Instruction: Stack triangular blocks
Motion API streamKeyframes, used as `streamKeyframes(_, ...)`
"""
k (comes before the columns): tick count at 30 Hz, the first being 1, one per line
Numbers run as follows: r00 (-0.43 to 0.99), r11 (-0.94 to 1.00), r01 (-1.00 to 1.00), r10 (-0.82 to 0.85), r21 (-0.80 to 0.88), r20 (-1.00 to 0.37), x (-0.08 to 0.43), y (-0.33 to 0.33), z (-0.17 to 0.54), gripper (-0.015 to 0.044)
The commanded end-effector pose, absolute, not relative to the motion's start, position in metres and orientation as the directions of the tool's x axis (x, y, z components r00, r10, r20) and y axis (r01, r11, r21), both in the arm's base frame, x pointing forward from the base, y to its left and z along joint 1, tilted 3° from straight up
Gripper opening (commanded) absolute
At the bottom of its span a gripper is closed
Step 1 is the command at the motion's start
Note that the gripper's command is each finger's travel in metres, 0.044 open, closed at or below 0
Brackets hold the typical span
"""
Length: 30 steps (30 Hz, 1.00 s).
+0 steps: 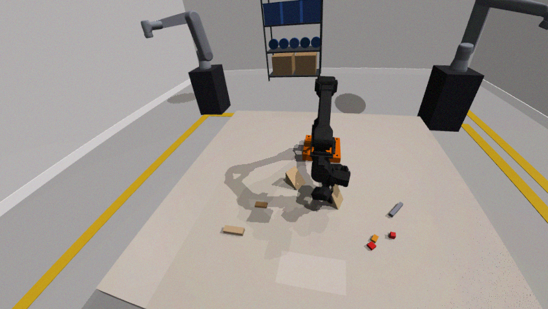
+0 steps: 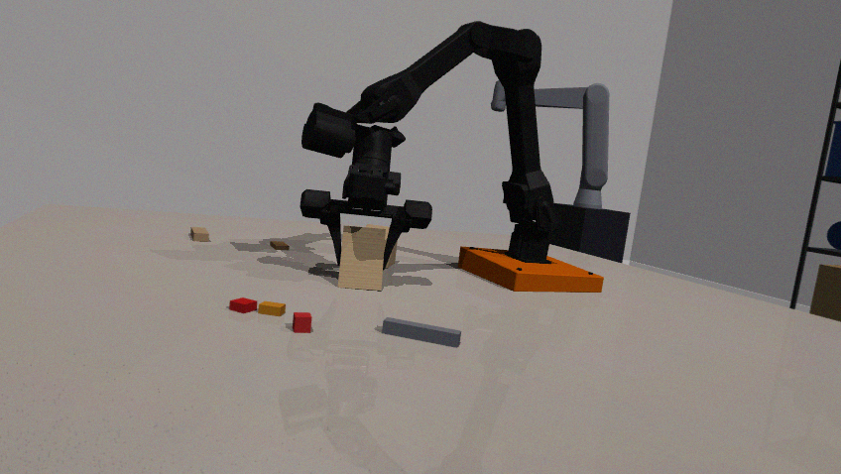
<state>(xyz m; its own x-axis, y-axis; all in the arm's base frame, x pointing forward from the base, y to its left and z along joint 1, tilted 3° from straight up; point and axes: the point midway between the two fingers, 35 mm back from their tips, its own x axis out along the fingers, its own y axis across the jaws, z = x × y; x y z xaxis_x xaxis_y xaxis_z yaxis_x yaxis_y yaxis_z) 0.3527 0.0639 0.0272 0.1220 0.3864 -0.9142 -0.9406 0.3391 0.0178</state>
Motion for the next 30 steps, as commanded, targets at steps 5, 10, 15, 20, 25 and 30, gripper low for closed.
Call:
streamKeyframes(5, 0.055, 0.339, -0.941, 0.199, 0.016, -0.979, 0.358, 0.076, 0.037, 0.0)
streamKeyframes(10, 0.01, 0.338, -0.941, 0.079, 0.017, -0.997, 0.361, 0.084, 0.041, 0.0)
streamKeyframes(15, -0.035, 0.337, -0.941, -0.043, 0.018, -0.998, 0.364, 0.093, 0.045, 0.0)
streamKeyframes(20, -0.079, 0.336, -0.942, -0.163, 0.02, -0.983, 0.367, 0.102, 0.047, 0.0)
streamKeyframes(25, -0.122, 0.336, -0.942, -0.281, 0.021, -0.952, 0.37, 0.111, 0.047, 0.0)
streamKeyframes(30, -0.161, 0.335, -0.942, -0.389, 0.023, -0.907, 0.373, 0.12, 0.047, 0.0)
